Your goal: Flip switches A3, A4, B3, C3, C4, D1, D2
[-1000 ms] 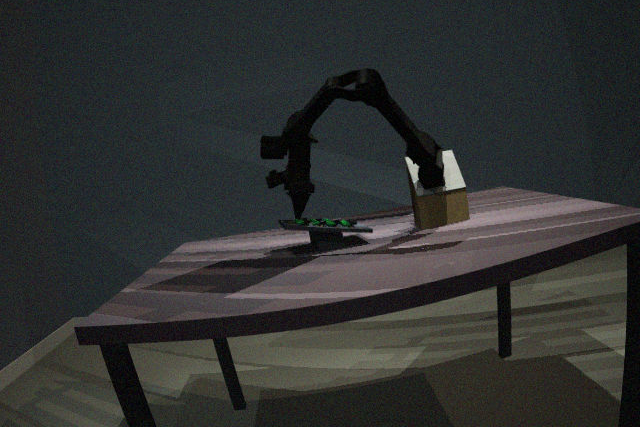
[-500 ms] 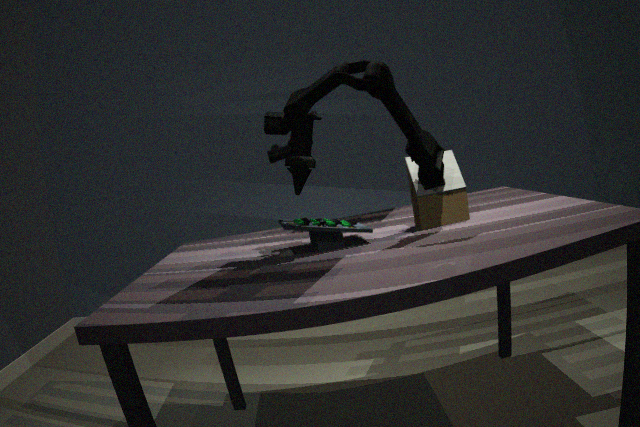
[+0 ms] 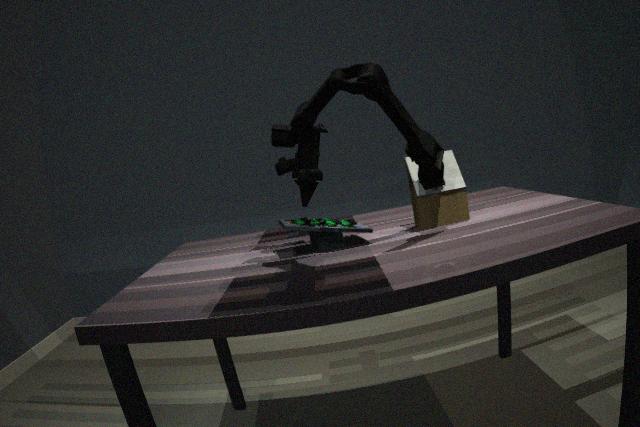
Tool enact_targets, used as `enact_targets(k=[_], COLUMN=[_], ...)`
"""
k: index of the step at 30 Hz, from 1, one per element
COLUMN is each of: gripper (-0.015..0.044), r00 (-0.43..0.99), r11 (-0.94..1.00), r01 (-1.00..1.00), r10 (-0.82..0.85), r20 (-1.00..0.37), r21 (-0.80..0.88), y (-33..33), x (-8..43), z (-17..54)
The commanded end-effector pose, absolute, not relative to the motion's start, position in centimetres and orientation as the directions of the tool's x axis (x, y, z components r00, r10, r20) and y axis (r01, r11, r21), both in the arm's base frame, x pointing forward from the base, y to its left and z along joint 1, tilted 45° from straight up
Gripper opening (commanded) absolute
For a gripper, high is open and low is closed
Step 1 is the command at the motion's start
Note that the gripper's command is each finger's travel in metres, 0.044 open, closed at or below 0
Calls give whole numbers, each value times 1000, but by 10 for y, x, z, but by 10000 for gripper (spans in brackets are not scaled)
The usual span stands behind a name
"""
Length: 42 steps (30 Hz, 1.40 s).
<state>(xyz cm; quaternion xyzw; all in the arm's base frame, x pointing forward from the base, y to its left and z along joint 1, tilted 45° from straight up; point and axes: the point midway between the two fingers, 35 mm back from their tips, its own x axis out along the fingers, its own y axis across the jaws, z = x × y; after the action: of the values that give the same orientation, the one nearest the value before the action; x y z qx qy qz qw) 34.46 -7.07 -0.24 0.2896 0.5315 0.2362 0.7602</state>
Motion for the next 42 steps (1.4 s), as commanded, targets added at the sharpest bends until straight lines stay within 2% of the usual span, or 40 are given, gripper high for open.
enact_targets(k=[1, 42], gripper=[0, 0], r00=[332, 332], r11=[717, 716], r01=[-49, -49], r10=[668, 669], r20=[-666, -665], r21=[695, 696], y=[-68, -51], x=[346, 353], z=[-5, -22])
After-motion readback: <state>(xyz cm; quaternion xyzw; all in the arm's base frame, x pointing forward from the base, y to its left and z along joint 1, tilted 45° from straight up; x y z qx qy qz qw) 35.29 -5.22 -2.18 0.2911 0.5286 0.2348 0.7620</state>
